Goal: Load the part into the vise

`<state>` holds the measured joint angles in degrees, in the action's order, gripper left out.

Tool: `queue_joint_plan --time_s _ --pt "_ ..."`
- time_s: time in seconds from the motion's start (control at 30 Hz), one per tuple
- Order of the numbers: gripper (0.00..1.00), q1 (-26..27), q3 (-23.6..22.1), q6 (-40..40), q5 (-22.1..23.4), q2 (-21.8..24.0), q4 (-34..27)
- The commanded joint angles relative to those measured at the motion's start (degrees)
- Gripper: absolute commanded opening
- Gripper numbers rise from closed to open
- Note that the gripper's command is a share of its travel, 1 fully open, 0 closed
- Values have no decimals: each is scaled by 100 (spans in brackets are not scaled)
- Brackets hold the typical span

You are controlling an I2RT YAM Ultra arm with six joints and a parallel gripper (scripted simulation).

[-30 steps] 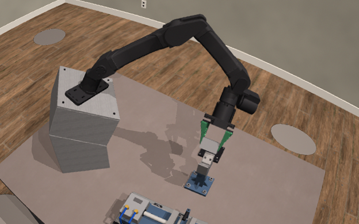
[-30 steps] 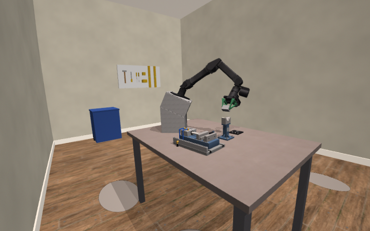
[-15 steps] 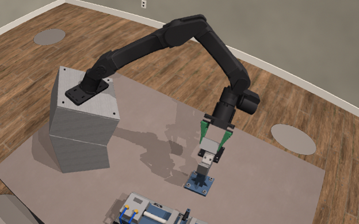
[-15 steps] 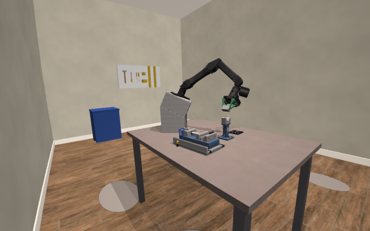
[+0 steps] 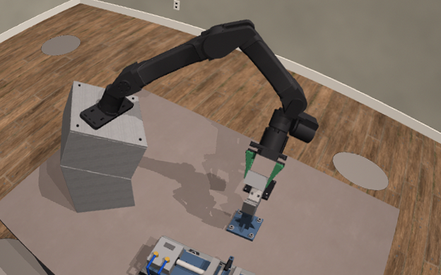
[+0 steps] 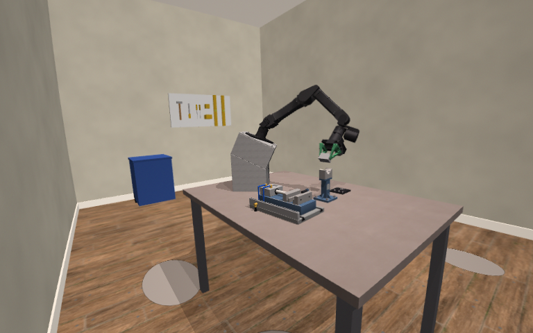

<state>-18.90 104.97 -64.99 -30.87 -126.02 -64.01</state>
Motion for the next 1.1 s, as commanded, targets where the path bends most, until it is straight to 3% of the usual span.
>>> queue_joint_plan --time_s 0.0,0.63,0.73,0.83,1.07 --pt "0 -22 202 43 -162 22 9" --pt "0 -58 210 86 -165 -256 201" --pt "0 -46 206 86 -166 -68 161" --pt "0 -66 217 99 -166 -317 288" --pt "0 -63 235 120 -168 -431 344"
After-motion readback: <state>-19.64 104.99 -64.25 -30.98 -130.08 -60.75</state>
